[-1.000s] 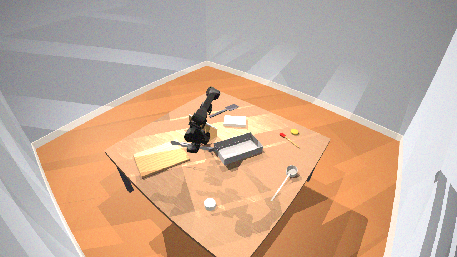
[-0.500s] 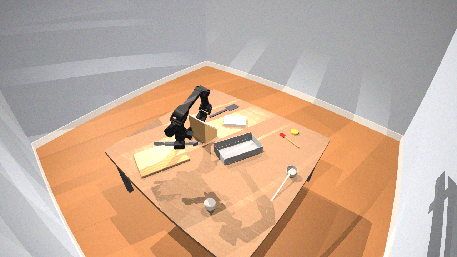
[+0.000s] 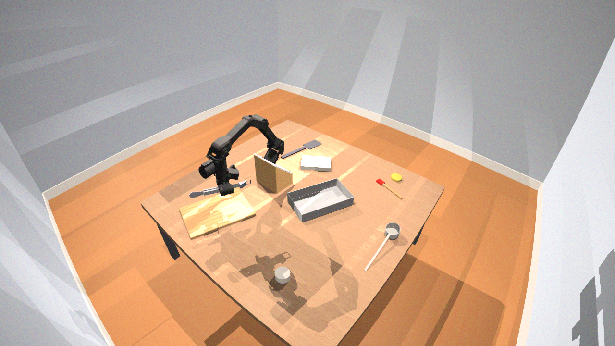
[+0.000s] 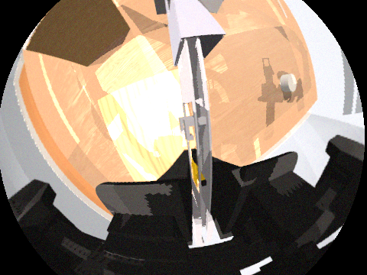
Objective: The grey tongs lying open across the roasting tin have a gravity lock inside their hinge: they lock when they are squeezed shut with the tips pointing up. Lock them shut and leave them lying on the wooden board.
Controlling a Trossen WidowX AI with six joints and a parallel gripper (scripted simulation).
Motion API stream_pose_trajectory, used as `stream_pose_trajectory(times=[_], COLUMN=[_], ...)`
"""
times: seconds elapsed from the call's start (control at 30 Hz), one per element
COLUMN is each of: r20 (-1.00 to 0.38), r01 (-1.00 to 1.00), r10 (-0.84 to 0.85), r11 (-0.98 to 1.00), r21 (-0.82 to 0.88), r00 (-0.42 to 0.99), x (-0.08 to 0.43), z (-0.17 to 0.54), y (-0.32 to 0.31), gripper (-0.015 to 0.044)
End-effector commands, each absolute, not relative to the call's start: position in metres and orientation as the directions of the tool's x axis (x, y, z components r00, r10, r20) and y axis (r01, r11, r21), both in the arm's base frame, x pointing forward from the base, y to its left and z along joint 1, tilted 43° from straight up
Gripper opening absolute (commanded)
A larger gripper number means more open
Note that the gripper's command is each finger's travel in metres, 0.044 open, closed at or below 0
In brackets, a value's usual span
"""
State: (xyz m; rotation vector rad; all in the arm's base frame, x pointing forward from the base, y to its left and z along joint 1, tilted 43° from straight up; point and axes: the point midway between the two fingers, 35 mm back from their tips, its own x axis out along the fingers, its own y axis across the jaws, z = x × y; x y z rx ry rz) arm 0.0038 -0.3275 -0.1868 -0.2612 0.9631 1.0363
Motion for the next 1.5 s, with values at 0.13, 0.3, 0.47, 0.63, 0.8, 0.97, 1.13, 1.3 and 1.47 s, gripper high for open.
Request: stream_pose_trajectory(times=[0.13,0.3,0.47,0.63,0.8,0.97,1.13,1.3,1.47], r20=[-0.771,-0.764,-0.76,-0.76,-0.761,-0.786,-0.823,-0.856,-0.884], r01=[-0.91,-0.947,-0.961,-0.961,-0.961,-0.963,-0.964,-0.966,-0.965], r10=[0.618,0.627,0.632,0.632,0.63,0.602,0.557,0.51,0.463], r11=[0.391,0.313,0.273,0.273,0.273,0.269,0.261,0.254,0.254], r21=[0.134,0.067,0.032,0.032,0.032,0.036,0.043,0.051,0.062], r00=[0.152,0.153,0.155,0.155,0.154,0.138,0.114,0.089,0.065], x=[-0.054,-0.084,-0.098,-0.098,-0.098,-0.097,-0.097,-0.096,-0.096], z=[-0.2,-0.208,-0.211,-0.211,-0.212,-0.217,-0.223,-0.229,-0.233], y=[-0.32,-0.312,-0.307,-0.307,-0.307,-0.307,-0.307,-0.307,-0.307], gripper=[-0.015,-0.015,-0.015,-0.015,-0.015,-0.015,-0.015,-0.015,-0.015])
